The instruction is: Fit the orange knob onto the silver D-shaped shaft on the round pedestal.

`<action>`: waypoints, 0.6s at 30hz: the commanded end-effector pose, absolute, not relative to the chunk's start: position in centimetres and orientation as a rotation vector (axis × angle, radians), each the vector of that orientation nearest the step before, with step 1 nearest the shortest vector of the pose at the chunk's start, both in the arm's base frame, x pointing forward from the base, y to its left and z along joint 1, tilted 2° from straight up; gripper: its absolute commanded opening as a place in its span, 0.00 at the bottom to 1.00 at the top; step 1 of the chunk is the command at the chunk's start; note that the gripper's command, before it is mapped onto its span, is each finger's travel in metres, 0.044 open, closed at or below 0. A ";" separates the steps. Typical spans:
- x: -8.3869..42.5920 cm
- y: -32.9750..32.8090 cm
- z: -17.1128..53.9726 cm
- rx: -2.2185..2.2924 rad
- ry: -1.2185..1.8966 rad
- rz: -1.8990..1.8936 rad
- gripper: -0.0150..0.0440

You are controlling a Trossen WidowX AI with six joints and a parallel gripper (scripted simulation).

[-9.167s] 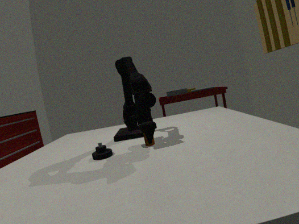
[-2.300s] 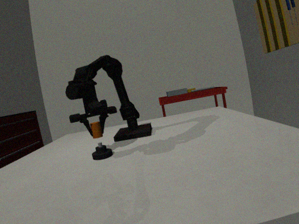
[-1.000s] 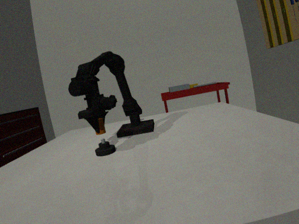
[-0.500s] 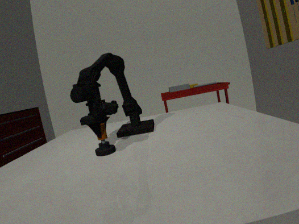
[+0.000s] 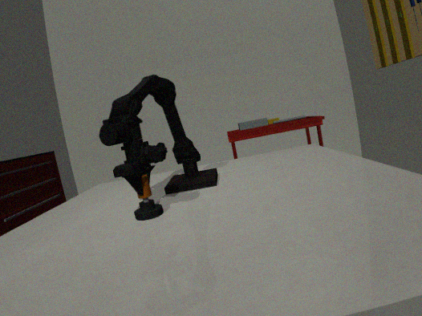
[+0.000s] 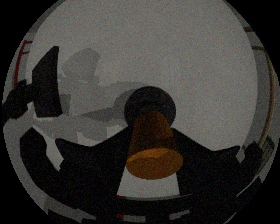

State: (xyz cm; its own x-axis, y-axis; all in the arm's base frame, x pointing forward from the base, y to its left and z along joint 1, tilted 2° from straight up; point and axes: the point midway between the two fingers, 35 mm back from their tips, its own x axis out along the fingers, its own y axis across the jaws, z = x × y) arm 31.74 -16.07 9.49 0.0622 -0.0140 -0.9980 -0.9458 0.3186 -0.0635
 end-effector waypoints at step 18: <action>31.9 -16.1 7.9 -1.000 1.296 0.919 0.25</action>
State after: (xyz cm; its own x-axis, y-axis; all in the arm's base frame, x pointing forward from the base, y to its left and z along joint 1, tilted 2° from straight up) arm 31.82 -16.13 8.20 0.0647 -0.0153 -0.9978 -0.9455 0.3188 -0.0662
